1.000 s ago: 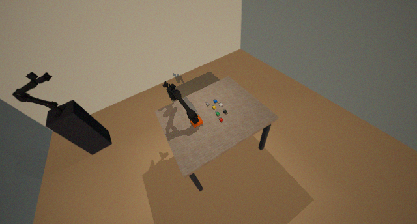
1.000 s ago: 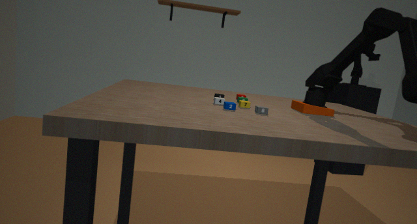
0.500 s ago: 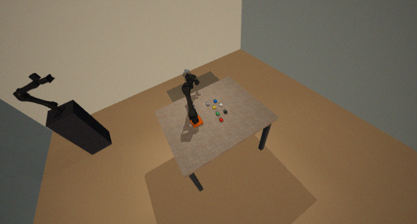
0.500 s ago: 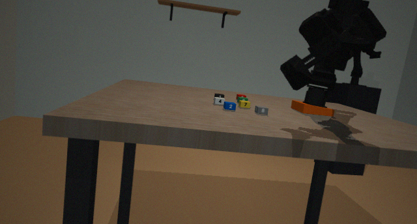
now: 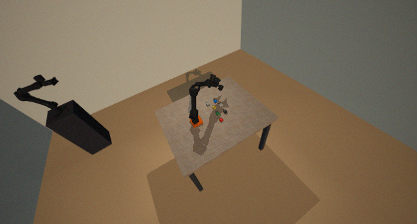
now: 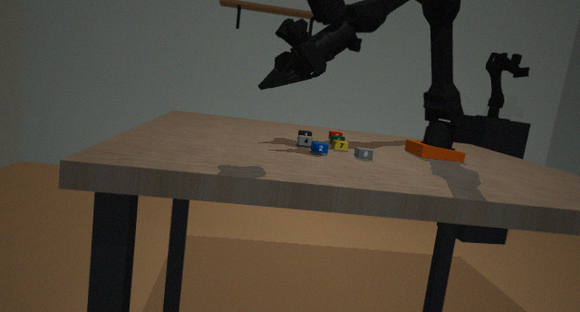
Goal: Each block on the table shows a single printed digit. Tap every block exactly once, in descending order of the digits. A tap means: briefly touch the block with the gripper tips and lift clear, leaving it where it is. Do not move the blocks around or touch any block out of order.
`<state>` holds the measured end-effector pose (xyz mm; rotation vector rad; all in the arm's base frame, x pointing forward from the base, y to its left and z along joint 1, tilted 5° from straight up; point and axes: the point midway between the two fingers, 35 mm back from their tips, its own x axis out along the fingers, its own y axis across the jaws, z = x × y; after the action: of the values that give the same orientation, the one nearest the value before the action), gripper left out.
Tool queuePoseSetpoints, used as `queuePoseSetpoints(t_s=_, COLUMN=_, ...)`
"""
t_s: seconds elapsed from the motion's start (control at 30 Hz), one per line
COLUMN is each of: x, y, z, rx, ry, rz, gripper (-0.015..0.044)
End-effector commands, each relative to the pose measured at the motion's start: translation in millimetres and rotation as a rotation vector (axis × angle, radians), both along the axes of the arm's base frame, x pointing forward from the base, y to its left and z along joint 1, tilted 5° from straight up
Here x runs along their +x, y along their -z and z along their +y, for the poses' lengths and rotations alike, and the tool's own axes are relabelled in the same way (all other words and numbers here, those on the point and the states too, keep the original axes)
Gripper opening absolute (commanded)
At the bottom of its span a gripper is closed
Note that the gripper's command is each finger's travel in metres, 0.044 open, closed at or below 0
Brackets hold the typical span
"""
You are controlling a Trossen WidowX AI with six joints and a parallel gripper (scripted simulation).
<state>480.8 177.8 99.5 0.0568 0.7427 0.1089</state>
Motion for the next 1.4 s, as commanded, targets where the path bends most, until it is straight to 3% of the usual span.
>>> queuePoseSetpoints(t_s=0.0, x=-5.3, y=2.3, z=-73.6, rx=-0.106, ry=0.042, rz=0.113, gripper=0.04)
queuePoseSetpoints(t_s=0.27, x=-82.7, y=2.0, z=-245.1, rx=-0.248, ry=0.127, rz=0.479, gripper=0.04)
queuePoseSetpoints(t_s=0.5, x=-200.5, y=-14.6, z=-331.4, rx=-0.178, ry=0.135, rz=0.797, gripper=0.04)
queuePoseSetpoints(t_s=0.63, x=-244.9, y=-24.2, z=-344.8, rx=-0.113, ry=0.125, rz=0.89, gripper=0.04)
queuePoseSetpoints(t_s=1.37, x=-243.7, y=-24.1, z=-342.6, rx=-0.113, ry=0.125, rz=0.889, gripper=0.04)
